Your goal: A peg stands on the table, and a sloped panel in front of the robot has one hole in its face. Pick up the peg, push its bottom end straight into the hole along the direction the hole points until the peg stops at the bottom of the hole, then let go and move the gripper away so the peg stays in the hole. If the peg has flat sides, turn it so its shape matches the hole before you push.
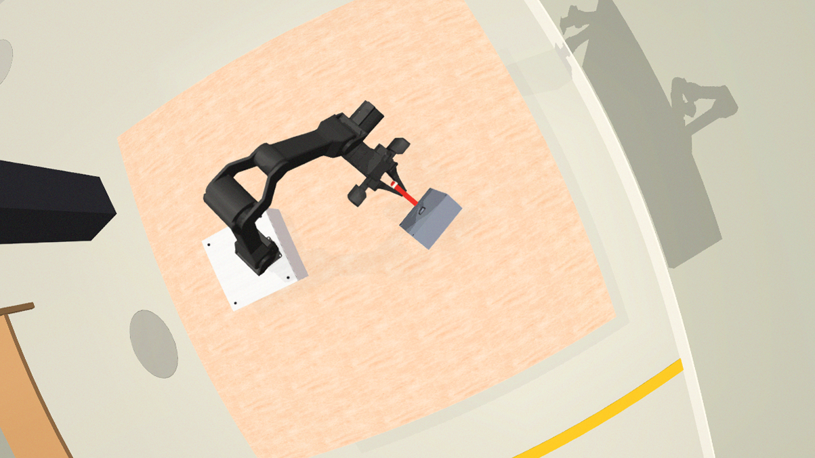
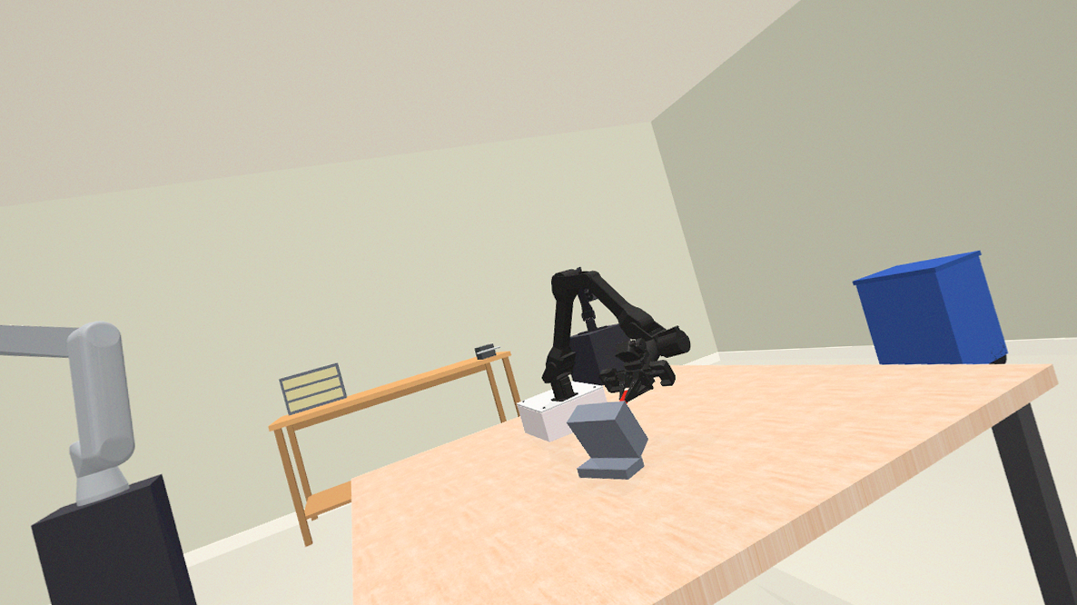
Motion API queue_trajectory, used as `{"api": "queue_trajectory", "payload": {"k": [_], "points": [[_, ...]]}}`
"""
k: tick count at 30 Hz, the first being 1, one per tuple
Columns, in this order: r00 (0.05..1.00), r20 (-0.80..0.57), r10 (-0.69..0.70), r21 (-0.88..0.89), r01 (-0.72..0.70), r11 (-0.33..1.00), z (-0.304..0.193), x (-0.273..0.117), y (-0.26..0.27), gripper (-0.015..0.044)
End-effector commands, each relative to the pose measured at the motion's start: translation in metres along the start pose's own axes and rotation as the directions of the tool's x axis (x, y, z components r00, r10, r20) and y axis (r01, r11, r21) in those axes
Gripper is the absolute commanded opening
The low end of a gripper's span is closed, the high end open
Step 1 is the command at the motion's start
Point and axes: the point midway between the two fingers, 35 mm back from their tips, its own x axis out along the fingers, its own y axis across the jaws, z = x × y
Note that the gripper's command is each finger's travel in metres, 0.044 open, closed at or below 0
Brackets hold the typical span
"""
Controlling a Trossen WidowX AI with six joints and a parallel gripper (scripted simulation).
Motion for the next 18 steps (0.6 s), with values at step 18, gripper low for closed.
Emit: {"api": "queue_trajectory", "payload": {"k": [18], "points": [[1.000,0.007,-0.001,0.000,0.001,1.000,0.001,0.013,-0.001,0.0000]]}}
